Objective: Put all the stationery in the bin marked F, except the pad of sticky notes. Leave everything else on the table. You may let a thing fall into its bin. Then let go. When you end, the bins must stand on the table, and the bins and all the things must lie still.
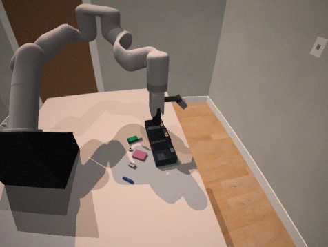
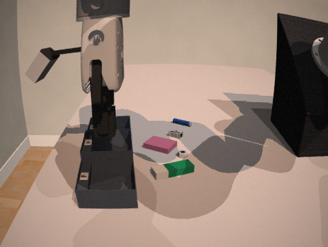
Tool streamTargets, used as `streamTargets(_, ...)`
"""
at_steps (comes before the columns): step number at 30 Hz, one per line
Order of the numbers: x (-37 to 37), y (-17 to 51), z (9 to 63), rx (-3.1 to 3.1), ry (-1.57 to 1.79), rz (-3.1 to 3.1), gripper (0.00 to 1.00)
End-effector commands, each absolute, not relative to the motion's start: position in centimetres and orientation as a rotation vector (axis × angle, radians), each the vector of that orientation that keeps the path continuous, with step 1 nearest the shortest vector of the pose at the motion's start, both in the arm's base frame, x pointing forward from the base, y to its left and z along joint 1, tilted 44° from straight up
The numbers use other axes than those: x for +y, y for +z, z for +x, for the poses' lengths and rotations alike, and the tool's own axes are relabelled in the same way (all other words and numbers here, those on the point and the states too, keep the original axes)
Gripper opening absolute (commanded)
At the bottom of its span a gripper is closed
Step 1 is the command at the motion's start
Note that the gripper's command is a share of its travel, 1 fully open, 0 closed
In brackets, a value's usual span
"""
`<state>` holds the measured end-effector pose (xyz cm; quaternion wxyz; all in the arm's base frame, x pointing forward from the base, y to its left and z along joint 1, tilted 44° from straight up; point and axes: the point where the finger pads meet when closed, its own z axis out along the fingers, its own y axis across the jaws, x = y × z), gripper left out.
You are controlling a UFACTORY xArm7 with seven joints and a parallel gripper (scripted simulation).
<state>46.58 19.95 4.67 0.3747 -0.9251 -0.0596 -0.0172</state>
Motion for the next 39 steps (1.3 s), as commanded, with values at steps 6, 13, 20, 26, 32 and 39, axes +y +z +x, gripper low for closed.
streamTargets(6, 22.6, 7.6, 46.4, -0.148, -0.051, -2.373, 0.07)
streamTargets(13, 22.7, 7.4, 46.4, -0.148, -0.051, -2.373, 0.07)
streamTargets(20, 23.7, 6.4, 46.4, -0.148, -0.051, -2.373, 0.07)
streamTargets(26, 24.8, 5.3, 46.4, -0.148, -0.051, -2.373, 0.07)
streamTargets(32, 25.9, 4.1, 46.3, -0.148, -0.051, -2.373, 0.07)
streamTargets(39, 26.7, 3.3, 46.3, -0.148, -0.051, -2.373, 0.07)
